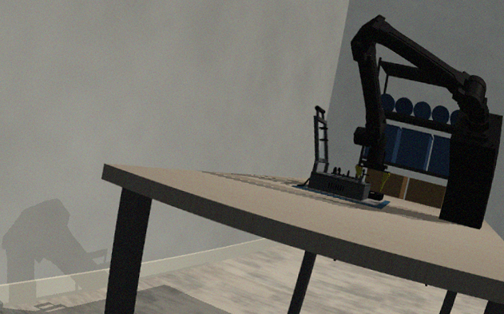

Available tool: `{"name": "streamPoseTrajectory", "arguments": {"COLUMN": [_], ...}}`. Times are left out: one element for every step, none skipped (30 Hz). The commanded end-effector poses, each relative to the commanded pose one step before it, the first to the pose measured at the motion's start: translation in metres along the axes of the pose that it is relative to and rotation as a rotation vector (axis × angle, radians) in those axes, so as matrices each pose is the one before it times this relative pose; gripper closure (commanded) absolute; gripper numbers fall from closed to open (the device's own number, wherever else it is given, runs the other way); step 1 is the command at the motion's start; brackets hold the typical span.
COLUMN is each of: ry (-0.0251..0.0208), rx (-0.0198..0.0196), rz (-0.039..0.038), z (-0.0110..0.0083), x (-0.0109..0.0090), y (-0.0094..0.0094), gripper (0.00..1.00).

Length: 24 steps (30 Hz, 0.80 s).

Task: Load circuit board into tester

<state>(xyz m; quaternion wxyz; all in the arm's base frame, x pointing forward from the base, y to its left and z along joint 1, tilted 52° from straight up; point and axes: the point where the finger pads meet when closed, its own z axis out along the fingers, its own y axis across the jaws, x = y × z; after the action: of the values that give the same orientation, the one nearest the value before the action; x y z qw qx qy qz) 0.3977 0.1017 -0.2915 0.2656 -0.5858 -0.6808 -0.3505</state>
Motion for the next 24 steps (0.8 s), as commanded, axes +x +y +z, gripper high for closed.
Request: {"name": "streamPoseTrajectory", "arguments": {"ry": [-0.00304,-0.00002,-0.00010,-0.00022,-0.00028,-0.00026,-0.00016,-0.00008,-0.00003,-0.00002,-0.00002,-0.00008,-0.00013,0.00000,0.00000,-0.00021,-0.00018,-0.00015,-0.00013,-0.00011,-0.00009,-0.00008,-0.00007,-0.00006], "rx": [-0.01222,-0.00021,-0.00048,-0.00092,-0.00115,-0.00102,-0.00060,-0.00026,-0.00007,-0.00001,-0.00002,-0.00030,-0.00052,0.00000,0.00000,-0.00085,-0.00072,-0.00061,-0.00052,-0.00044,-0.00038,-0.00032,-0.00027,-0.00023], "rz": [-0.00682,0.00066,0.00133,0.00161,0.00174,0.00167,0.00138,0.00115,0.00054,-0.00001,-0.00036,-0.00086,-0.00110,0.00000,0.00000,-0.00148,-0.00126,-0.00107,-0.00091,-0.00077,-0.00066,-0.00056,-0.00047,-0.00040], "z": [0.00301,0.00045,0.00026,-0.00001,-0.00020,-0.00025,-0.00017,-0.00011,-0.00009,-0.00009,-0.00009,-0.00019,-0.00026,0.00000,0.00000,-0.00038,-0.00032,-0.00027,-0.00023,-0.00020,-0.00017,-0.00014,-0.00012,-0.00010], "x": [-0.00169,-0.00017,-0.00043,-0.00055,-0.00060,-0.00054,-0.00038,-0.00025,-0.00017,-0.00013,-0.00010,0.00000,0.00009,0.00000,0.00000,0.00020,0.00017,0.00015,0.00012,0.00011,0.00009,0.00008,0.00006,0.00005], "y": [0.00692,-0.00020,-0.00031,-0.00024,-0.00020,-0.00022,-0.00028,-0.00032,-0.00033,-0.00030,-0.00024,0.00002,0.00023,0.00000,0.00000,0.00053,0.00045,0.00038,0.00032,0.00028,0.00023,0.00020,0.00017,0.00014], "gripper": [0.08,0.08,0.08,0.08,0.08,0.08,0.08,0.08,0.08,0.08,0.08,0.08,0.08,0.08,0.08,0.08,0.08,0.08,0.08,0.08,0.08,0.08,0.08,0.08]}}
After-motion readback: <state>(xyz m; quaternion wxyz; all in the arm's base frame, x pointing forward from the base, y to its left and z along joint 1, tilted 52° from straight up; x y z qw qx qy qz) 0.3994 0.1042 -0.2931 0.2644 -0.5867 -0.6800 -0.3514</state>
